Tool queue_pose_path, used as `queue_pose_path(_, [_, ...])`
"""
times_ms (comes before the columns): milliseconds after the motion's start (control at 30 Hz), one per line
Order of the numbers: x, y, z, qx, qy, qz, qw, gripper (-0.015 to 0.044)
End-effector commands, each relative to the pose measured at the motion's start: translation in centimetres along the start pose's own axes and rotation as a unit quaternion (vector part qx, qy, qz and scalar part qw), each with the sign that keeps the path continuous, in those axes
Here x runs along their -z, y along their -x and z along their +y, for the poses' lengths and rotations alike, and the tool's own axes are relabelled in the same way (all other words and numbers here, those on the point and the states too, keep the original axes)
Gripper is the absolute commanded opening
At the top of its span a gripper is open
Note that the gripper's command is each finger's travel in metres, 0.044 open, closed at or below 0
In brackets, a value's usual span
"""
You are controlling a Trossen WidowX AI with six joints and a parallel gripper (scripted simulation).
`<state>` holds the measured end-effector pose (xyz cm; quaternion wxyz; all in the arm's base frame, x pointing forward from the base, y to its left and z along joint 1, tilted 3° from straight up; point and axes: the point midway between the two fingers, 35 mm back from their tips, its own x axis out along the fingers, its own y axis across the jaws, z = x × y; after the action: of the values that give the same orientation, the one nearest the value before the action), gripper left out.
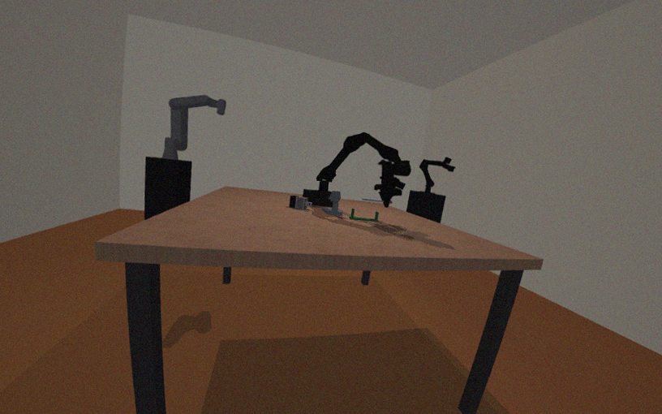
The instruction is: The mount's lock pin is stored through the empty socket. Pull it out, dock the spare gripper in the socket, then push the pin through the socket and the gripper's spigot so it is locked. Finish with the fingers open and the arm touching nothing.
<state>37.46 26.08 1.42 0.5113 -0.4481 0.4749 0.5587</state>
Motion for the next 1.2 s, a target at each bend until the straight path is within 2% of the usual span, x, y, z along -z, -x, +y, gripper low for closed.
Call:
queue_pose_path(0, [0.2, -0.7, 0.0, 0.0, -0.003, 0.0, 1.0, 0.0])
queue_pose_path(1167, [0.9, -5.0, -0.2, 0.006, -0.001, -0.003, 1.0, 0.0])
